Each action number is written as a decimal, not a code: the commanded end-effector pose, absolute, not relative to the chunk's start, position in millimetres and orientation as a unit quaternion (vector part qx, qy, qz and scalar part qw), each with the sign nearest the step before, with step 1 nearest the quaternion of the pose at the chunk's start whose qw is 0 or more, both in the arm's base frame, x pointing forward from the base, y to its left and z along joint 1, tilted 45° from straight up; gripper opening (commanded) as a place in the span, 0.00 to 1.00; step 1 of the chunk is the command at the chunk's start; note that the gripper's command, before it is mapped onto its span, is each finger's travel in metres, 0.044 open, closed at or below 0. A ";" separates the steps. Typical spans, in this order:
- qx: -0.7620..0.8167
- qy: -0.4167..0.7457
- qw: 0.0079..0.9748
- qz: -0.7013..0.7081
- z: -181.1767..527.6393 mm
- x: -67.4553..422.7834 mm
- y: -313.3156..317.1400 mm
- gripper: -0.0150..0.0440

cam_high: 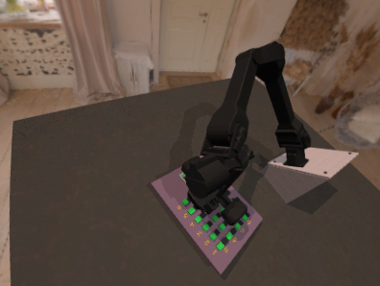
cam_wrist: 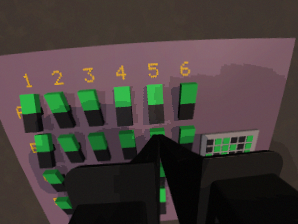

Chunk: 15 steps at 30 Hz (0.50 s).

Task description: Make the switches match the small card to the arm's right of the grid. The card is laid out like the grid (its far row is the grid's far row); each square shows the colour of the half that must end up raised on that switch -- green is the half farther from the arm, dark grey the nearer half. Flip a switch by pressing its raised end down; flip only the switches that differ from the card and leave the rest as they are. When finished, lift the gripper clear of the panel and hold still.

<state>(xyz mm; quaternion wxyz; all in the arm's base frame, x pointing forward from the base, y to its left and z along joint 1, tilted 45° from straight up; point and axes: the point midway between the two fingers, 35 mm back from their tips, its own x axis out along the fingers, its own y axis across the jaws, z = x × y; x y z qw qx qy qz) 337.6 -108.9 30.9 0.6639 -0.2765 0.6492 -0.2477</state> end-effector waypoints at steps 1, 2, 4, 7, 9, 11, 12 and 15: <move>-0.279 0.649 0.663 -0.247 30.6 337.6 -109.2 0.25; -0.279 0.649 0.663 -0.247 30.6 337.6 -109.2 0.25; -0.279 0.649 0.663 -0.247 30.6 337.6 -109.2 0.25; -0.279 0.649 0.663 -0.247 30.4 337.6 -109.4 0.25; -0.279 0.649 0.663 -0.247 30.2 337.7 -109.6 0.25; -0.279 0.649 0.663 -0.247 30.1 337.7 -109.8 0.25; -0.279 0.649 0.663 -0.247 30.0 337.7 -109.8 0.25; -0.279 0.649 0.663 -0.247 29.7 337.7 -110.1 0.25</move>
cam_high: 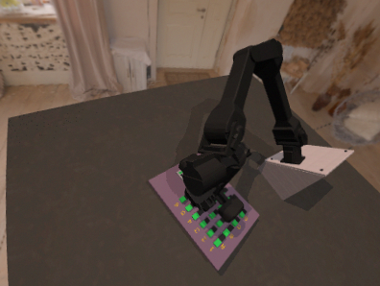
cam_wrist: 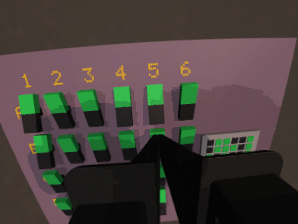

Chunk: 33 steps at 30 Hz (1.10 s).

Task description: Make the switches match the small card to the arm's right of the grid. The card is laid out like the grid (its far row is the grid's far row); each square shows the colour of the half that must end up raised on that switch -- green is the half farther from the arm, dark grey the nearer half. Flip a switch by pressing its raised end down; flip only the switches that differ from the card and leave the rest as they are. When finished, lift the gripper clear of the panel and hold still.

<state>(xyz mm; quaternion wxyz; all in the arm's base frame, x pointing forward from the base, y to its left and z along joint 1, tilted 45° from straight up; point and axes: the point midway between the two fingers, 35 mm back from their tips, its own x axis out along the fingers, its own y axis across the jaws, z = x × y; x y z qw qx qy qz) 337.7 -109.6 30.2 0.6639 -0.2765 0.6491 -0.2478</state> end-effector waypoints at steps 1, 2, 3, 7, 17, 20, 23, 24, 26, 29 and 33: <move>-0.279 0.649 0.663 -0.247 29.6 337.7 -110.2 0.25; -0.279 0.649 0.663 -0.247 29.5 337.7 -110.3 0.25; -0.279 0.649 0.663 -0.247 29.4 337.7 -110.4 0.25; -0.279 0.649 0.663 -0.247 29.0 337.8 -110.8 0.25; -0.279 0.649 0.663 -0.247 28.0 337.8 -111.7 0.25; -0.279 0.649 0.663 -0.247 27.8 337.9 -112.0 0.25; -0.279 0.649 0.663 -0.247 27.5 337.9 -112.3 0.25; -0.279 0.649 0.663 -0.247 27.4 337.9 -112.4 0.25; -0.279 0.649 0.663 -0.247 27.2 337.9 -112.5 0.25; -0.279 0.649 0.663 -0.247 26.9 337.9 -112.8 0.25; -0.279 0.649 0.663 -0.247 26.5 338.0 -113.2 0.25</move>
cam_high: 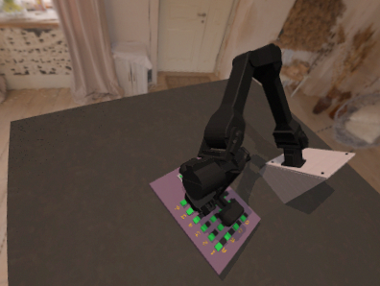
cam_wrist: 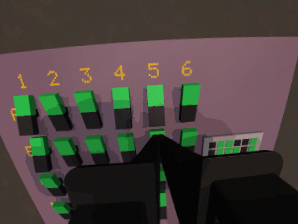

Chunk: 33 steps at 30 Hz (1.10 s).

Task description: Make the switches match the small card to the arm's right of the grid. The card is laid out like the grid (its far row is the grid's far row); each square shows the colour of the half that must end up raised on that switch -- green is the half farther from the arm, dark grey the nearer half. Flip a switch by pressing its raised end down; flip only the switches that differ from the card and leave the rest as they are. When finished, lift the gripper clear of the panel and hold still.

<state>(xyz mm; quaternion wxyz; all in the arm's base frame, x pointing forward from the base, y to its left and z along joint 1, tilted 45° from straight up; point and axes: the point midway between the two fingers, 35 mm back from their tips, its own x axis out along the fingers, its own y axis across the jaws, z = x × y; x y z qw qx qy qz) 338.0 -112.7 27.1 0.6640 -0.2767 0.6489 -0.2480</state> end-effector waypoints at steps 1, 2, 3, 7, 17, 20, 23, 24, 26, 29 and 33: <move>-0.279 0.649 0.663 -0.247 26.4 338.0 -113.3 0.25; -0.279 0.649 0.663 -0.247 26.3 338.0 -113.4 0.25; -0.279 0.649 0.663 -0.247 26.2 338.0 -113.5 0.25; -0.280 0.643 0.670 -0.243 62.3 335.5 -77.9 0.25; -0.278 0.643 0.673 -0.238 40.6 314.8 -35.1 0.25; -0.279 0.643 0.672 -0.240 14.3 292.0 -9.9 0.25; -0.279 0.642 0.672 -0.241 12.7 290.3 -8.4 0.25; -0.279 0.642 0.672 -0.241 12.7 290.3 -8.4 0.25; -0.279 0.643 0.671 -0.241 10.6 290.7 -10.3 0.25; -0.277 0.650 0.664 -0.245 -10.6 293.1 -30.7 0.25; -0.277 0.651 0.663 -0.245 -12.6 293.2 -32.6 0.25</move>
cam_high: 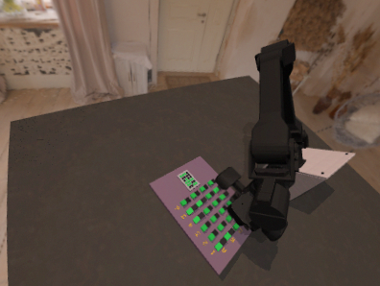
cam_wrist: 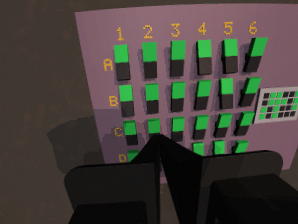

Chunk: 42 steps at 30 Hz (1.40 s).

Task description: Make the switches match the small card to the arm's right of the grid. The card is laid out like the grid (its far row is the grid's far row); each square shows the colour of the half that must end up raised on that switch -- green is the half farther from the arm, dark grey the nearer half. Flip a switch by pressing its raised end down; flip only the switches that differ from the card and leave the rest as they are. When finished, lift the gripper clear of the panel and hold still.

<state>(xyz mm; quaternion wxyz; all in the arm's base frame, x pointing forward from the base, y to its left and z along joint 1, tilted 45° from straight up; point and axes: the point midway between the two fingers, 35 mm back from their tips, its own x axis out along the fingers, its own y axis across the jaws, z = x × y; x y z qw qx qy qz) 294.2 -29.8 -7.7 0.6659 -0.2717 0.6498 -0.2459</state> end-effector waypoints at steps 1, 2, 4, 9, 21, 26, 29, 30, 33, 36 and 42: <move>-0.277 0.651 0.663 -0.245 -12.6 293.2 -32.6 0.25; -0.277 0.651 0.663 -0.245 -13.4 293.2 -33.5 0.25; -0.277 0.651 0.663 -0.245 -18.8 293.5 -38.7 0.25; -0.277 0.651 0.663 -0.245 -21.4 293.8 -41.3 0.25; -0.277 0.650 0.663 -0.245 -29.9 294.5 -49.4 0.25; -0.277 0.650 0.663 -0.245 -29.9 294.5 -49.4 0.25; -0.277 0.650 0.663 -0.245 -29.9 294.5 -49.4 0.25; -0.277 0.650 0.663 -0.245 -29.9 294.5 -49.4 0.25; -0.277 0.650 0.663 -0.245 -29.9 294.5 -49.4 0.25; -0.277 0.650 0.663 -0.245 -29.9 294.5 -49.4 0.25; -0.277 0.650 0.663 -0.245 -30.3 294.6 -49.8 0.25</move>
